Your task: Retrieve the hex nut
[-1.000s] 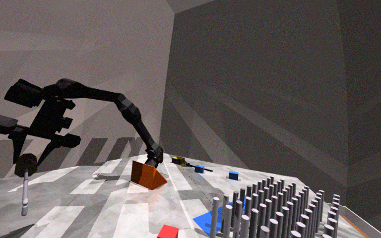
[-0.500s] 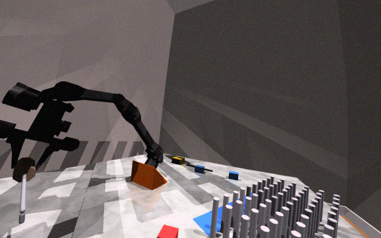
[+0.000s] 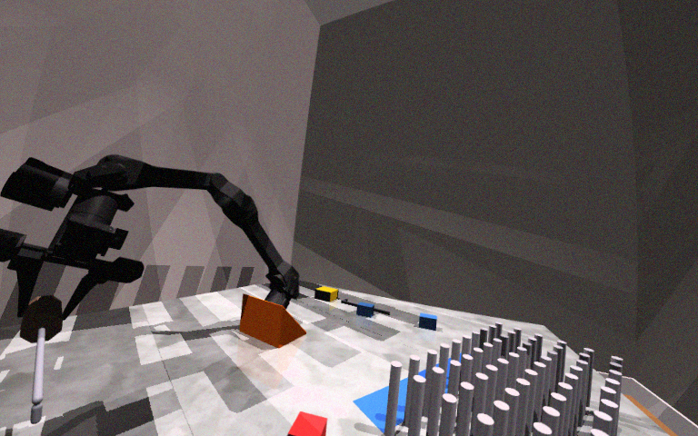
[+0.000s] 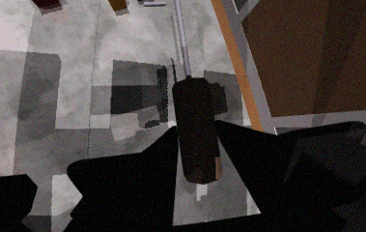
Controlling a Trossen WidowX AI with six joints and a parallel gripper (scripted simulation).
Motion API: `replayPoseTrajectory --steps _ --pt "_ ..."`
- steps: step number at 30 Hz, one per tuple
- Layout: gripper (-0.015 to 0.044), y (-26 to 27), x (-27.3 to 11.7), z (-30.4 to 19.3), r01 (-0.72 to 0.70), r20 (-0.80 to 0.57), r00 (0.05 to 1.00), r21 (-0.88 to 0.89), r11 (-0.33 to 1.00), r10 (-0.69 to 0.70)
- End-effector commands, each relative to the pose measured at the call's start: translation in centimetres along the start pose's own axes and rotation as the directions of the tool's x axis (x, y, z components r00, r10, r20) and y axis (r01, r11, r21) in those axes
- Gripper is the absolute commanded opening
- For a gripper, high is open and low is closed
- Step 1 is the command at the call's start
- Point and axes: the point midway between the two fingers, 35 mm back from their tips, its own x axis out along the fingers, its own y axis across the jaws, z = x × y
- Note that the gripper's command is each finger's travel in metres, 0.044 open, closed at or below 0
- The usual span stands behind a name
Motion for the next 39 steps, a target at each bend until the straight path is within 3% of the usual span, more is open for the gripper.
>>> replayPoseTrajectory --steps 1,39 --pt "0.0000 0.0 0.3 -0.1 0.001 0.001 1.000 -0.005 1.000 -0.001" --pt "0.0000 0.6 2.8 -1.3 0.001 0.001 1.000 -0.005 1.000 -0.001"
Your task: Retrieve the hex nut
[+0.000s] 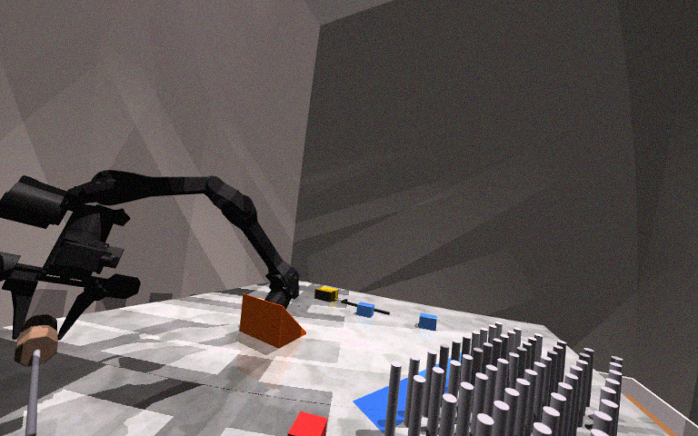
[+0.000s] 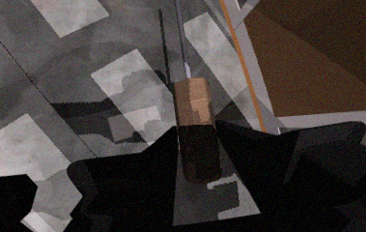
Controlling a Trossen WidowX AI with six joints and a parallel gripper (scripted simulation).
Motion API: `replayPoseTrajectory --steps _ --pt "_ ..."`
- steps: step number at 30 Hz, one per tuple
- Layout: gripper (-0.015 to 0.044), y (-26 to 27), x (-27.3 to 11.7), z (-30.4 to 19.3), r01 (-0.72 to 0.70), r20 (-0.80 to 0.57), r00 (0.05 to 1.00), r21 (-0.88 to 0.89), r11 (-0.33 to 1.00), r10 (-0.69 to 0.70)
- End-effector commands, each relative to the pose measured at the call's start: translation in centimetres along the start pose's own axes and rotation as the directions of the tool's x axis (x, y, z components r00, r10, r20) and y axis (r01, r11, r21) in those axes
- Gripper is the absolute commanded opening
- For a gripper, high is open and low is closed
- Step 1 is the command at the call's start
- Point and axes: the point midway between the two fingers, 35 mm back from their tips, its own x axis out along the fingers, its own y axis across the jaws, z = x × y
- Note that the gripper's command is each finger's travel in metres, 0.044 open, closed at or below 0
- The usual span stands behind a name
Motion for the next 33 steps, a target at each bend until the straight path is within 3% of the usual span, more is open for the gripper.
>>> replayPoseTrajectory --steps 1,33 --pt "0.0000 0.1 0.3 -0.2 0.001 -0.001 1.000 -0.005 1.000 -0.001" --pt "0.0000 0.7 2.3 -1.1 0.001 -0.001 1.000 -0.005 1.000 -0.001"
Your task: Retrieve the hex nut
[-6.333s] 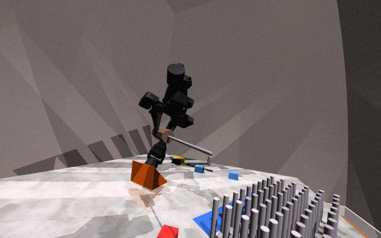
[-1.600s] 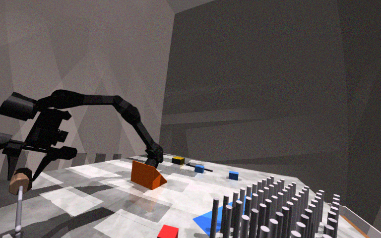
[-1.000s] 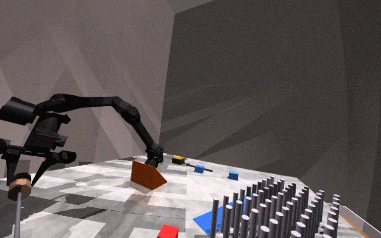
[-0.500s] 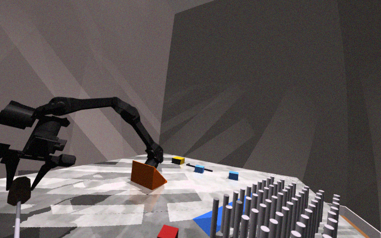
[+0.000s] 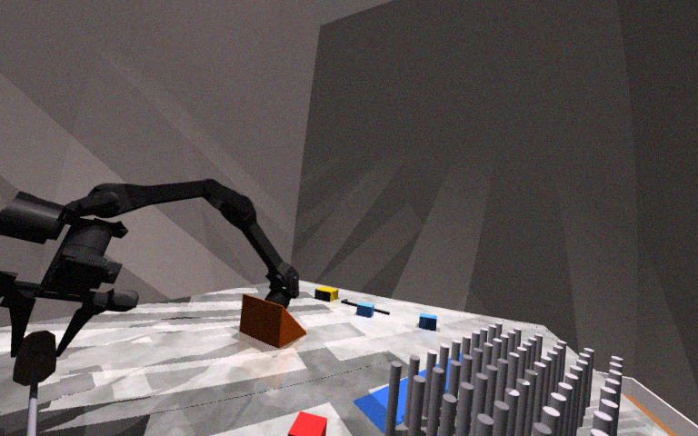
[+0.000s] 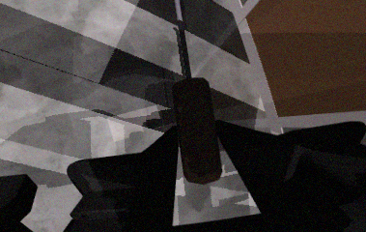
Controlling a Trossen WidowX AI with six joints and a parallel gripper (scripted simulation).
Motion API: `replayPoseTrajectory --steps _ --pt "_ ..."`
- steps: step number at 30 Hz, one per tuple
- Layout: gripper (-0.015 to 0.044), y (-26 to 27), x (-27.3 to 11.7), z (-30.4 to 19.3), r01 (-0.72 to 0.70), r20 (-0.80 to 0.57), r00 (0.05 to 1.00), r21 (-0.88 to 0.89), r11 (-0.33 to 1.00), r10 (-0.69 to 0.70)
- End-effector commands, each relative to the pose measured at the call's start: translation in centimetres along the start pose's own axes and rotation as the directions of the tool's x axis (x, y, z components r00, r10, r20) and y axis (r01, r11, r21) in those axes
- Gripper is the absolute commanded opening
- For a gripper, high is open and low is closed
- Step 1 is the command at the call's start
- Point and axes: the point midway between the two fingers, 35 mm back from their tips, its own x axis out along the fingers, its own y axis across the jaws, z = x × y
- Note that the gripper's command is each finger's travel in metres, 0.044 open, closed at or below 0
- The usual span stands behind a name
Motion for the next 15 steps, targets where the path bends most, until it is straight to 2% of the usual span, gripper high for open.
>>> replayPoseTrajectory --steps 1,15 --pt "0.0000 0.10 0.28 -0.15 0.001 -0.001 1.000 -0.005 1.000 -0.001" --pt "0.0000 0.45 1.16 -0.54 0.000 -0.001 1.000 -0.005 1.000 0.000"
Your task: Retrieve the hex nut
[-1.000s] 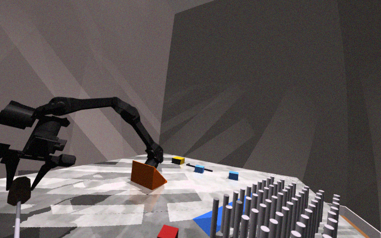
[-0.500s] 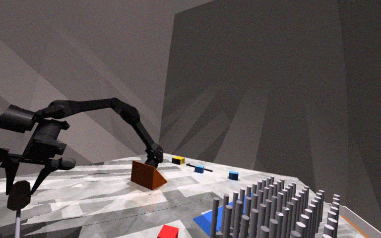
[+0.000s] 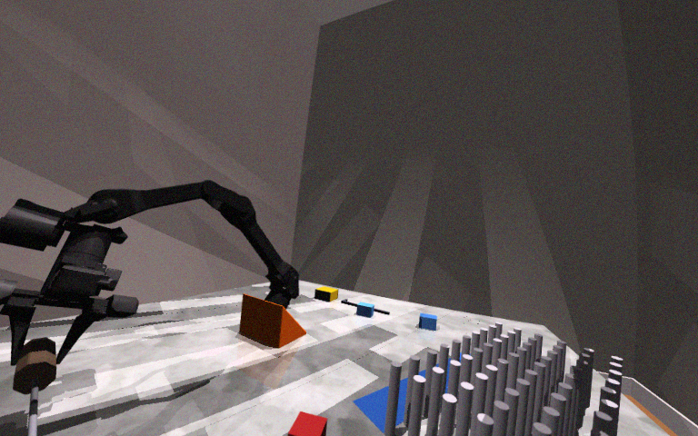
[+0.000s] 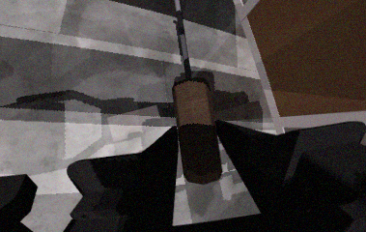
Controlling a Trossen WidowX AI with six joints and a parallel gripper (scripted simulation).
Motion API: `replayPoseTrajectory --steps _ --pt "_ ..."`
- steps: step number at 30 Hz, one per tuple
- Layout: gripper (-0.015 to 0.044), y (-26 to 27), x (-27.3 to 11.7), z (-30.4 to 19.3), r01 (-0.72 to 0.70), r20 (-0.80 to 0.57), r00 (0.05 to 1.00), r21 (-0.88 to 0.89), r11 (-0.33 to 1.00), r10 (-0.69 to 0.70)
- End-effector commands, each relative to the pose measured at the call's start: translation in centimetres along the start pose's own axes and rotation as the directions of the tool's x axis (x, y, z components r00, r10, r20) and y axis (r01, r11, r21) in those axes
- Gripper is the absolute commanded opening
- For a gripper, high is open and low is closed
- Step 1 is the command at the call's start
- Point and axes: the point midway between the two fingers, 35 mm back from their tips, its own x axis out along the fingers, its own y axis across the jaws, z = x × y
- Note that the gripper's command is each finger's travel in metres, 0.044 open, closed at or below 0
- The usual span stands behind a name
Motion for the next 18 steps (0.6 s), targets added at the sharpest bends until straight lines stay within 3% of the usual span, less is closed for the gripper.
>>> replayPoseTrajectory --steps 1,18 --pt "0.0000 0.1 0.3 -0.1 0.001 -0.001 1.000 -0.005 1.000 -0.001" --pt "0.0000 0.6 1.3 -0.6 0.000 -0.001 1.000 -0.005 1.000 0.000"
